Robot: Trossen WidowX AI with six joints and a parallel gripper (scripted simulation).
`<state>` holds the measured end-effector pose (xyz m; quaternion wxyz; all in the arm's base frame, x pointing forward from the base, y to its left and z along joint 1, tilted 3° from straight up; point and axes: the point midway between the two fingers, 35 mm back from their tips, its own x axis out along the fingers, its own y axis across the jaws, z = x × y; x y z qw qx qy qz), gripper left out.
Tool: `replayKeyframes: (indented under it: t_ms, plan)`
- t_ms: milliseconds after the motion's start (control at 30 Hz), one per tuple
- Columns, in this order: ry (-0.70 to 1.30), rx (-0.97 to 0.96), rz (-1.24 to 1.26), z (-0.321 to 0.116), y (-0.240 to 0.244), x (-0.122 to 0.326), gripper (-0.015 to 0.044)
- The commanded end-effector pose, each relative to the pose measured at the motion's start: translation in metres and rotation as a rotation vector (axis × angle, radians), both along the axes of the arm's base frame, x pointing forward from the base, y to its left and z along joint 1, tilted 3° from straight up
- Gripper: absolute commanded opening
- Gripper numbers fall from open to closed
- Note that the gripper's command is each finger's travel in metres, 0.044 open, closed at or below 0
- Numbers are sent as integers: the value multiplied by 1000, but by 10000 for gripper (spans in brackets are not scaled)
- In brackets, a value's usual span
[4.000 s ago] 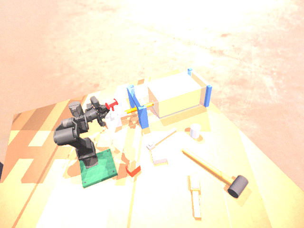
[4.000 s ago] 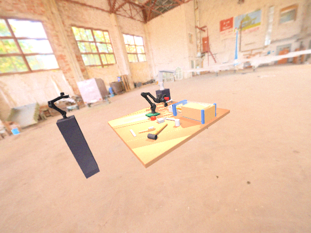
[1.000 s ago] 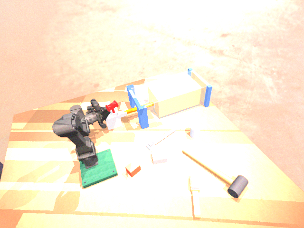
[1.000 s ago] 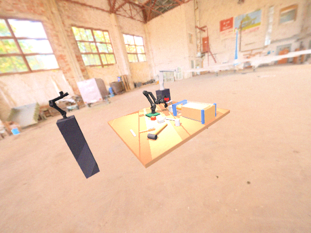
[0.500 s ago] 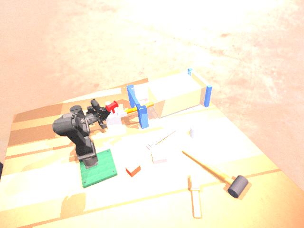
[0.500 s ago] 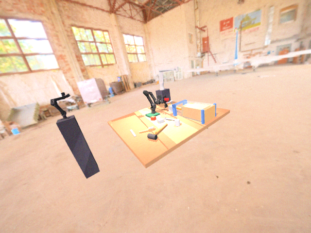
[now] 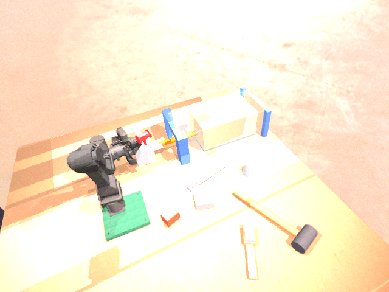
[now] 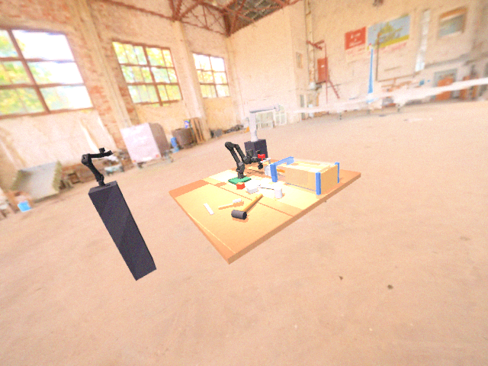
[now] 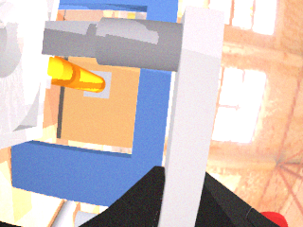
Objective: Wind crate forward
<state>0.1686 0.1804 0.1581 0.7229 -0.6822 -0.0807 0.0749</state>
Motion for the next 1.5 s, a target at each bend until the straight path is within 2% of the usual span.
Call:
replayKeyframes:
  t_ms: [0, 1467]
  plan:
    - [-1, 1, 0, 0, 0, 0, 0]
    - [-1, 0, 0, -6, 0, 0, 0]
